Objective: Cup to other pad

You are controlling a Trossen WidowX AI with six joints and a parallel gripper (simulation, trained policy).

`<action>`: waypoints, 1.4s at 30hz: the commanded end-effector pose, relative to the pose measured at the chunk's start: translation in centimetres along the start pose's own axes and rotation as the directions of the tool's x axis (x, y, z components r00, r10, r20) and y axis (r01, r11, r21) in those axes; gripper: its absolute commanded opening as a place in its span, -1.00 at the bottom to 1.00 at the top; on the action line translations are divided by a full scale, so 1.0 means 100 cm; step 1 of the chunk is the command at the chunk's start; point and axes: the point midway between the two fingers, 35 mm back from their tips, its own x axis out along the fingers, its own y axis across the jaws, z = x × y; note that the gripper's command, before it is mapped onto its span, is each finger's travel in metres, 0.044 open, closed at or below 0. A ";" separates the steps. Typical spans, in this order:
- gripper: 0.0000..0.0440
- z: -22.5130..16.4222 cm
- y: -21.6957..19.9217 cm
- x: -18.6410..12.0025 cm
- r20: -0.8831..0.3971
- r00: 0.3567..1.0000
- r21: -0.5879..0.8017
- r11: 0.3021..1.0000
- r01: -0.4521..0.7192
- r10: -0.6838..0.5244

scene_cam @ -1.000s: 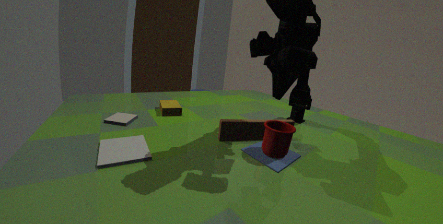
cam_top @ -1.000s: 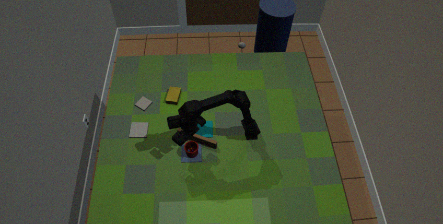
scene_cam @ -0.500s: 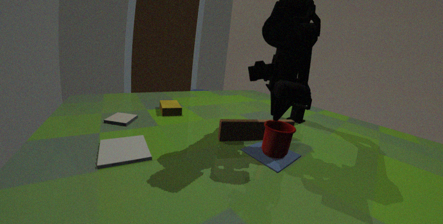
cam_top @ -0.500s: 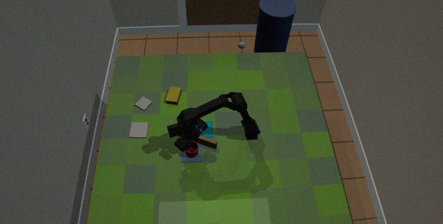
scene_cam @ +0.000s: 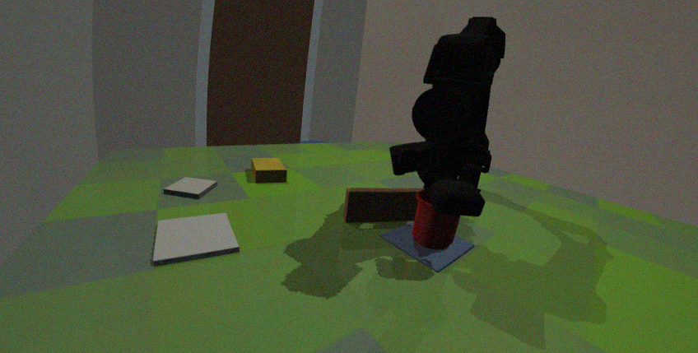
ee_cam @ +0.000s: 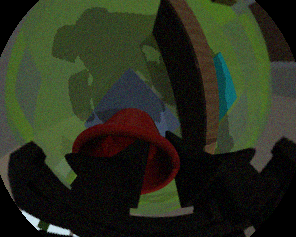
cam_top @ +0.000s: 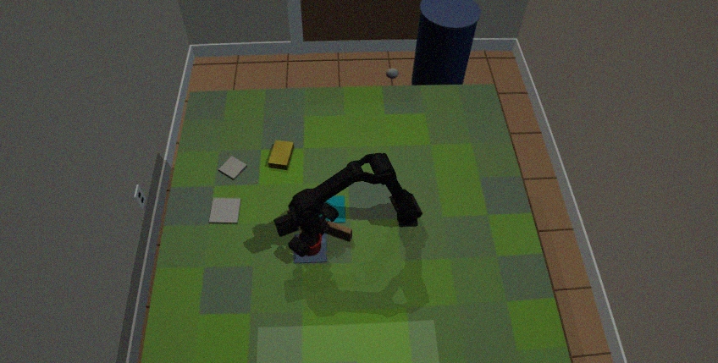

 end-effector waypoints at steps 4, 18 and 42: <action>-0.89 0.000 -0.002 0.007 0.010 1.000 -0.045 0.999 0.001 -0.001; -0.88 0.002 -0.011 -0.020 0.020 0.999 -0.003 0.999 -0.032 0.032; -0.98 0.033 -0.047 -0.077 0.074 0.989 0.202 0.969 -0.144 0.131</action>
